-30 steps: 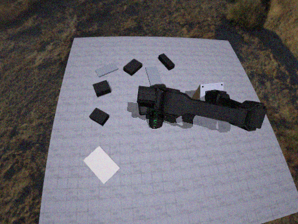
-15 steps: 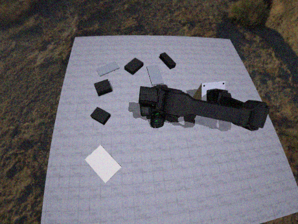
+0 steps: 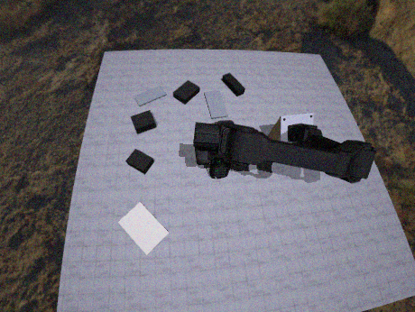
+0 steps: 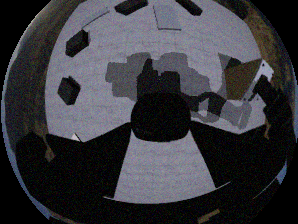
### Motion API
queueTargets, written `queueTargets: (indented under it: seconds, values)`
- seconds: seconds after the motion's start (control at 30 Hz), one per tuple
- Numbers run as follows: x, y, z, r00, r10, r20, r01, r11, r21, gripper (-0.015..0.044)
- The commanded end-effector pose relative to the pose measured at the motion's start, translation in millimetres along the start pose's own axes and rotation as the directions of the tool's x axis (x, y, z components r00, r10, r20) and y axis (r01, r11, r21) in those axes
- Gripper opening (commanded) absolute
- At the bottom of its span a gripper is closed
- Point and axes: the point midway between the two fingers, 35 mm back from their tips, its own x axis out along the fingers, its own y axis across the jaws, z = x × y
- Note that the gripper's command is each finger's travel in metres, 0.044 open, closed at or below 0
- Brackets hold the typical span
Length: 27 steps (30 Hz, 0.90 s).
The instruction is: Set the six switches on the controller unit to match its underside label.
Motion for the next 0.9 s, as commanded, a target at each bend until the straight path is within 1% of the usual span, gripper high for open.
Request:
queueTargets:
  seconds: [0.0, 0.87]
  values:
    - [1, 0, -8, 1.000, -0.003, -0.024, 0.003, 1.000, -0.003, 0.0336]
    - [-1, 0, -28, 0.997, -0.004, -0.082, 0.003, 1.000, -0.003, 0.0338]
